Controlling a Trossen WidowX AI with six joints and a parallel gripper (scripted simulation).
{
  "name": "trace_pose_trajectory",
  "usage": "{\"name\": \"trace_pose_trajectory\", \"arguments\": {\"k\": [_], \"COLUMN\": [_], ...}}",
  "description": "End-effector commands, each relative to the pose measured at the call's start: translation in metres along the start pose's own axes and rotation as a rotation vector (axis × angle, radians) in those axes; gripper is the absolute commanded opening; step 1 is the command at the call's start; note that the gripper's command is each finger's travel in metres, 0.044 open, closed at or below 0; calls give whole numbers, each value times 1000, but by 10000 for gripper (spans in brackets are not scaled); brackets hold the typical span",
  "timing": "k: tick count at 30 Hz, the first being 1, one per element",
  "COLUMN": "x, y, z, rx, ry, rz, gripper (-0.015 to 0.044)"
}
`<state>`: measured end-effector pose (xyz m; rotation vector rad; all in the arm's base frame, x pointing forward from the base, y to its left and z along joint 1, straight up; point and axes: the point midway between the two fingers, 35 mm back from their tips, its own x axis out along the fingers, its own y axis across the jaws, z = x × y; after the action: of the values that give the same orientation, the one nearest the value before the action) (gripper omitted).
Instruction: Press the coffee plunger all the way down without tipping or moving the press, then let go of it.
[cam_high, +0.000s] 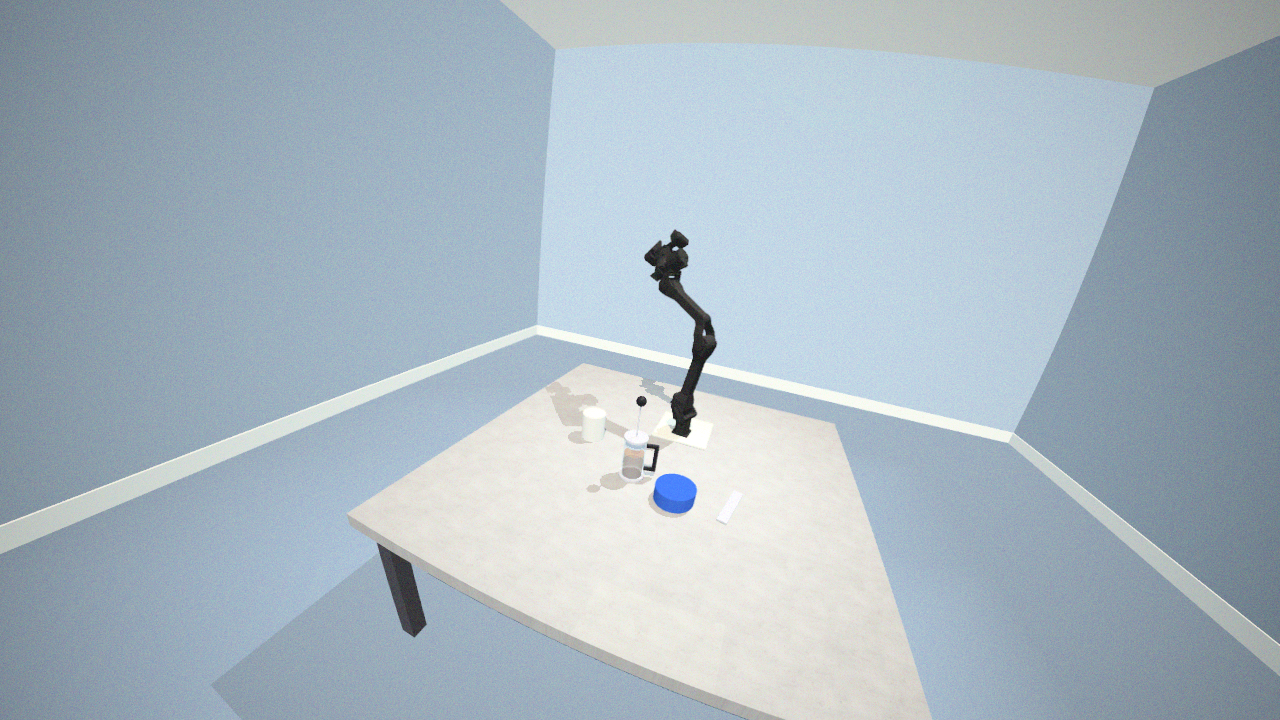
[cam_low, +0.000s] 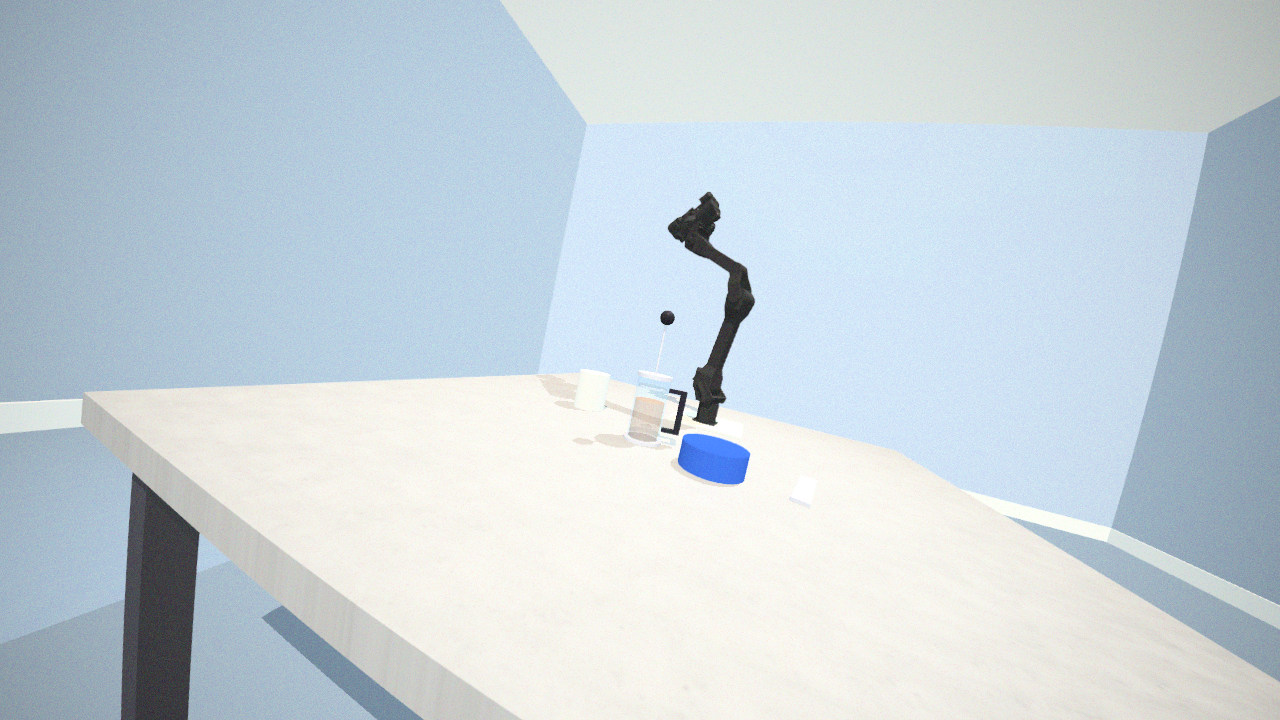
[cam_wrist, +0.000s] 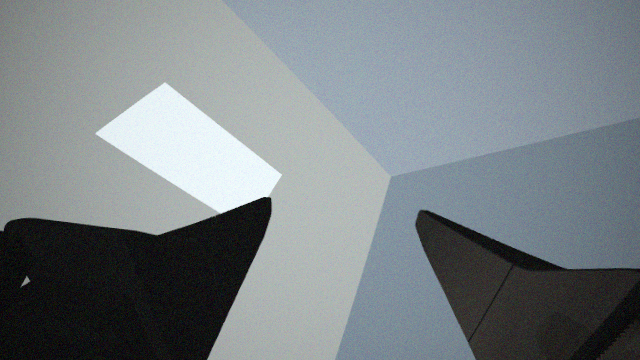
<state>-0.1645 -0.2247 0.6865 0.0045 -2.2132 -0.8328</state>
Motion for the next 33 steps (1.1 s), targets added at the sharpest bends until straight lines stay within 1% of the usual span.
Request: {"name": "trace_pose_trajectory", "arguments": {"k": [1, 2, 5, 7, 9, 14, 19, 24, 26, 29, 33], "x": [-1, -3, -15, -29, -47, -105, -177, -257, -290, -341, -406], "y": [-1, -3, -16, -26, -37, -61, -70, -65, -59, -47, -25], "z": [-2, -5, -22, -36, -55, -103, -141, -164, -168, -169, -159], "rx": [-5, -17, -69, -107, -158, -295, -417, -501, -531, -566, -587], "ry": [6, 18, 85, 139, 228, 513, 840, 1185, 1325, 1547, 1835], "rz": [-8, -20, -92, -152, -219, -360, -430, -428, -403, -337, -199], "gripper": [426, 440, 440, 440, 440, 440, 440, 440, 440, 440, 440]}}
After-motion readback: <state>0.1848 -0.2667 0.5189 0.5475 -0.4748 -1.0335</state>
